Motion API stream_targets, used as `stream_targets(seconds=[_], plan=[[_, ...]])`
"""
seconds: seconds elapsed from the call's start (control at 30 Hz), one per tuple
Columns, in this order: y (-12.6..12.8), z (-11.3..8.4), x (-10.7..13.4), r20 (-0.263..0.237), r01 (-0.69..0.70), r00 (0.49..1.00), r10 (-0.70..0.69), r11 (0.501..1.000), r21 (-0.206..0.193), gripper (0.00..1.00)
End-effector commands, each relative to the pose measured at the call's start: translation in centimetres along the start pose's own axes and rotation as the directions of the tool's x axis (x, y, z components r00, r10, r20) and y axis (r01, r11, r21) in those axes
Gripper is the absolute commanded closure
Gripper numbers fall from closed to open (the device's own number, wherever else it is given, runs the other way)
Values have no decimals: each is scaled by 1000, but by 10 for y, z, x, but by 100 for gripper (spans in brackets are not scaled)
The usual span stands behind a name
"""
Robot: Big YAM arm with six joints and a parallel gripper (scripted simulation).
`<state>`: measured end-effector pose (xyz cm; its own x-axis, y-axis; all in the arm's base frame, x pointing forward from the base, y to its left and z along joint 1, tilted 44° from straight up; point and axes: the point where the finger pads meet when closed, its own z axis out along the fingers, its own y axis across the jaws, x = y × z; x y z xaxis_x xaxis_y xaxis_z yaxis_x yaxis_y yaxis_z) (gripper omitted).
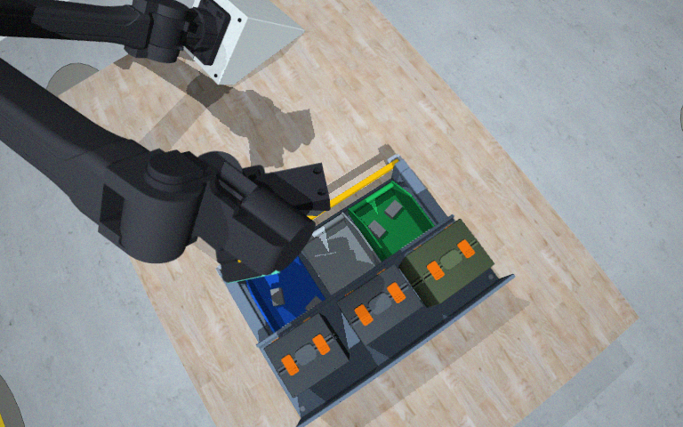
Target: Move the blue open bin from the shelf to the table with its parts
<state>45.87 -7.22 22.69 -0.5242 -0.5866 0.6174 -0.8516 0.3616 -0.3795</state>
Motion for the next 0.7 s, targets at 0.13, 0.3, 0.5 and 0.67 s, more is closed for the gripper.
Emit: stream_targets(seconds=[0.13,0.3,0.5,0.67], plan=[[37,14,-56,36,248,968,-249,969,8,0],[58,26,-81,46,351,935,-351,936,-3,0],[39,14,-77,72,320,944,-322,947,30,0],[46,18,-86,66,347,935,-347,938,22,0]])
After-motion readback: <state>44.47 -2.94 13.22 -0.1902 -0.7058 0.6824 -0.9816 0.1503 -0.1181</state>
